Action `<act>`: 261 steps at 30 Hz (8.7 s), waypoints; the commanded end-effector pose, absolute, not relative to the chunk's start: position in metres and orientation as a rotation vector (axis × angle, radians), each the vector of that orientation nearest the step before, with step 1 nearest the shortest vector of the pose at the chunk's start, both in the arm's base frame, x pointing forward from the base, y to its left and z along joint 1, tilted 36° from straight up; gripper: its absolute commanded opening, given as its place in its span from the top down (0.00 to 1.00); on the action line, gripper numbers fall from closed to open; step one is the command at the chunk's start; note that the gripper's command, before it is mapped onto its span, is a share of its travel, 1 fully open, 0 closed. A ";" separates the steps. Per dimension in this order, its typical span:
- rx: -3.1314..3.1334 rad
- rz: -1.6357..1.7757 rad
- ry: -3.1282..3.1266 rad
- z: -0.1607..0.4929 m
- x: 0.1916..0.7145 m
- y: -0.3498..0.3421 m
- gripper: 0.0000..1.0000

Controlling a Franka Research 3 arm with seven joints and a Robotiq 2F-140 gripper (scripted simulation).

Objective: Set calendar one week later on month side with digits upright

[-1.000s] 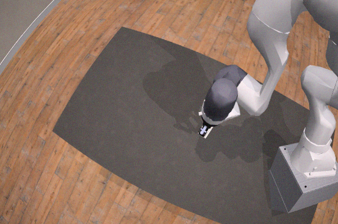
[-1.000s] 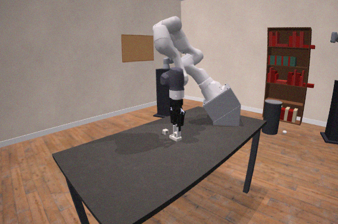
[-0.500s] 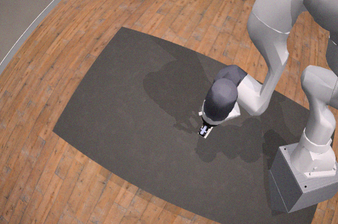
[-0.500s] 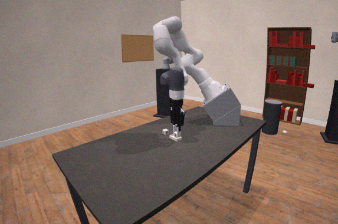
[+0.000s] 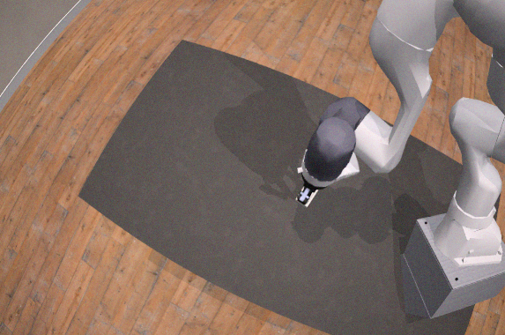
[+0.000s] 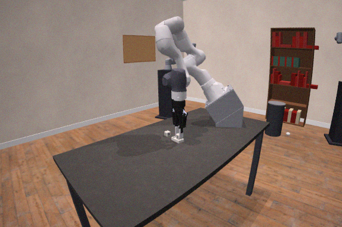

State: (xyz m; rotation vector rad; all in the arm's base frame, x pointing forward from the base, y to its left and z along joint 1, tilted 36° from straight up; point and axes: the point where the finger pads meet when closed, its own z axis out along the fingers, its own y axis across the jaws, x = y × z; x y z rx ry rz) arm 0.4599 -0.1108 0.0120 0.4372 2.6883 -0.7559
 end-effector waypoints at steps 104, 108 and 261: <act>0.446 -0.752 2.687 0.003 0.462 -0.116 0.84; 0.446 -0.752 2.687 0.003 0.462 -0.116 0.84; -0.591 -0.868 2.851 0.077 0.438 -0.077 0.00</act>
